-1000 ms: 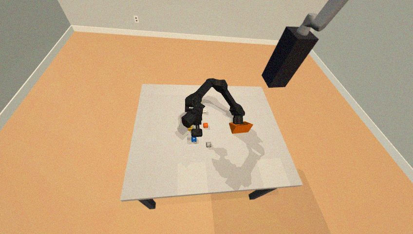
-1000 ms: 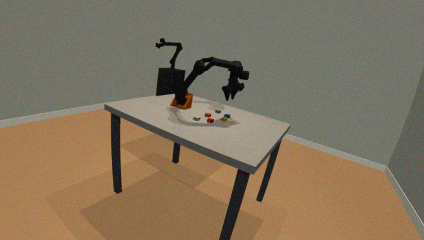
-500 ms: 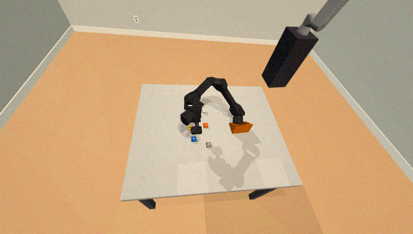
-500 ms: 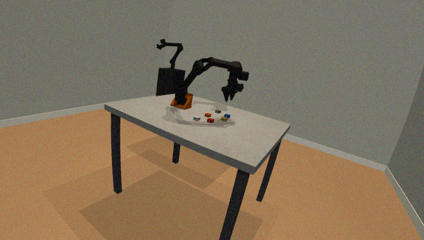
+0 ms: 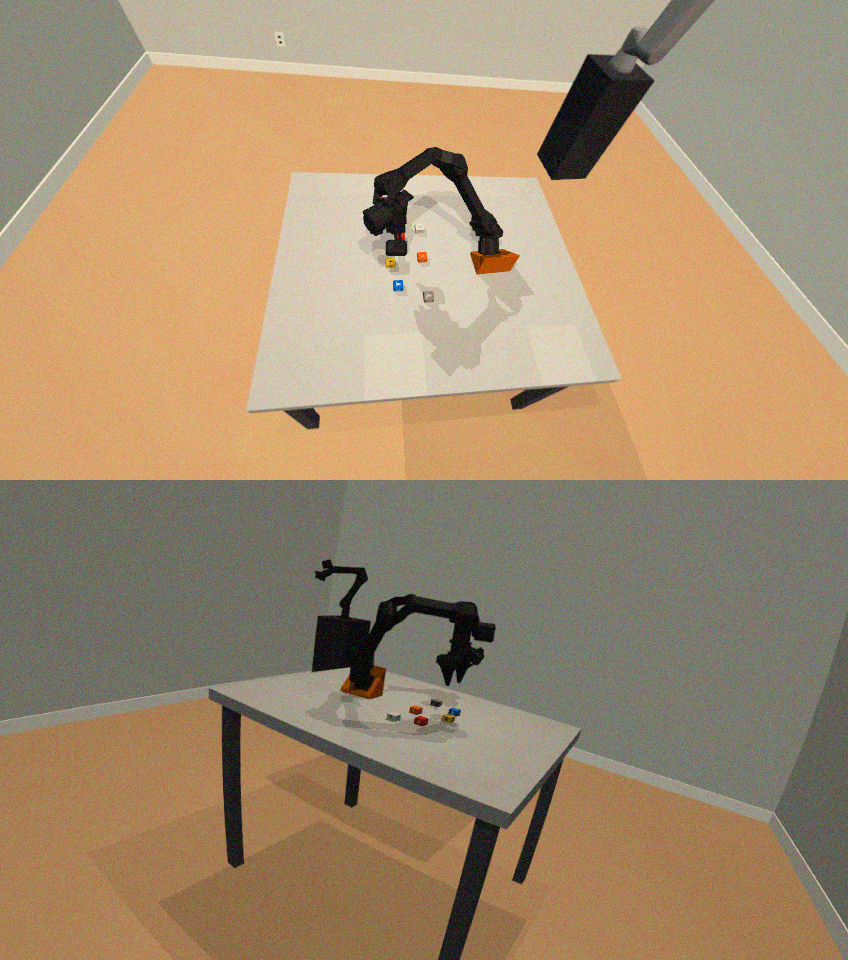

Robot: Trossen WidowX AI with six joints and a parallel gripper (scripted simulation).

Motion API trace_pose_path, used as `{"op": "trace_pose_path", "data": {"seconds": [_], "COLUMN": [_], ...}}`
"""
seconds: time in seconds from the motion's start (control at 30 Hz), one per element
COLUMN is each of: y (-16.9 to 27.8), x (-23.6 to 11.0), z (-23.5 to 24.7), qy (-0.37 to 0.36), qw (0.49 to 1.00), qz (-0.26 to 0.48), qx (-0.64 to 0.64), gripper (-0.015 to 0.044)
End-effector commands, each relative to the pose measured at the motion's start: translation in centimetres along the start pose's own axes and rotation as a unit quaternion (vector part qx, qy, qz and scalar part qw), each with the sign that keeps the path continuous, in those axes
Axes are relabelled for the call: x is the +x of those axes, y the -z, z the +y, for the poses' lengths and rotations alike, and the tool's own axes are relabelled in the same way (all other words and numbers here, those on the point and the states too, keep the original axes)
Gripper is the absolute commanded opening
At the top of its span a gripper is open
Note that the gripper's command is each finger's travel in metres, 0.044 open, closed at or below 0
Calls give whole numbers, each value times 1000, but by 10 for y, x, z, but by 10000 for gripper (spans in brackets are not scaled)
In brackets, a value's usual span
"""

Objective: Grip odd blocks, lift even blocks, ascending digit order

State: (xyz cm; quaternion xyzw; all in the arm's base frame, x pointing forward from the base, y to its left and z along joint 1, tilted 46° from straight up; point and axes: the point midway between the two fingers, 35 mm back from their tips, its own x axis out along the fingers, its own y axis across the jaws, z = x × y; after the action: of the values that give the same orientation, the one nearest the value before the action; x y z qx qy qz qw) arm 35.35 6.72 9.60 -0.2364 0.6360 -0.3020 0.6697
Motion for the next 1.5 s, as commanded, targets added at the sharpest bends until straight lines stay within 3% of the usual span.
{"op": "trace_pose_path", "data": {"seconds": [0.0,0.37,0.67,1.47], "y": [0,0,28,30], "x": [1,1,0,0], "z": [-1,-4,-118,-117], "qy": [2,2,4,3], "qw": [1000,1000,1000,1000], "qz": [1,1,2,2], "qx": [-2,-2,-3,-3], "gripper": [400,400,400,400]}}
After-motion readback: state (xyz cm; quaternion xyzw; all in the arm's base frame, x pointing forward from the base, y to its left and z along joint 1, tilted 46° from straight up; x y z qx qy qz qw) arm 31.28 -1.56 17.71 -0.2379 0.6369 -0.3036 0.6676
